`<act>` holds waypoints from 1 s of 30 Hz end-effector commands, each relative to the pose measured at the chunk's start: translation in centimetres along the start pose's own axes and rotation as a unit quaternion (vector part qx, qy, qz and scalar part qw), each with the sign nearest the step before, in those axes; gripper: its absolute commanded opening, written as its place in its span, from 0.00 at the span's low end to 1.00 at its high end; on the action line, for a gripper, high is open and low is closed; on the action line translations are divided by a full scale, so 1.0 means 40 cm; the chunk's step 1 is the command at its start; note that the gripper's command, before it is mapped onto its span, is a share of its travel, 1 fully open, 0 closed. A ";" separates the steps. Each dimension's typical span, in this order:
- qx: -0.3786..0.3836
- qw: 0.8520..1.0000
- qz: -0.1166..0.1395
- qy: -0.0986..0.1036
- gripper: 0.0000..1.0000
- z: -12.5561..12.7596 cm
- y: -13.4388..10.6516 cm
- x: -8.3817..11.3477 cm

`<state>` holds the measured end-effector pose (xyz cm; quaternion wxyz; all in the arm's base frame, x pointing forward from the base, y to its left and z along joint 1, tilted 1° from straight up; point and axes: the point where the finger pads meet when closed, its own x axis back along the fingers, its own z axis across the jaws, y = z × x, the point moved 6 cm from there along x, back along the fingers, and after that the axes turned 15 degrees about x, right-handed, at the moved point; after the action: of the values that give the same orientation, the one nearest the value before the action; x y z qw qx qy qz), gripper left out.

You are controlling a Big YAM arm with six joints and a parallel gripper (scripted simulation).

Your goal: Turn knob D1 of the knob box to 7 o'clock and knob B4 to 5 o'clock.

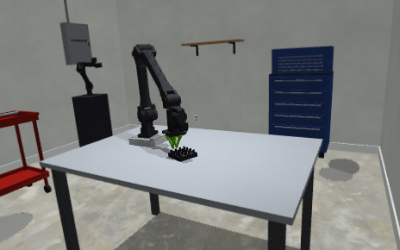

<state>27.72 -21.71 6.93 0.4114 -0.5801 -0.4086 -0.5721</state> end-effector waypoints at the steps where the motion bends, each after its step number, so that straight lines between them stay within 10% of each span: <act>1: -0.009 0.999 -0.039 -0.015 0.20 -0.022 0.055 0.094; 30: -0.015 0.999 -0.041 -0.014 0.20 -0.004 0.057 0.169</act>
<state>27.74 -21.66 9.97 0.4086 -0.5822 -0.4060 -0.5738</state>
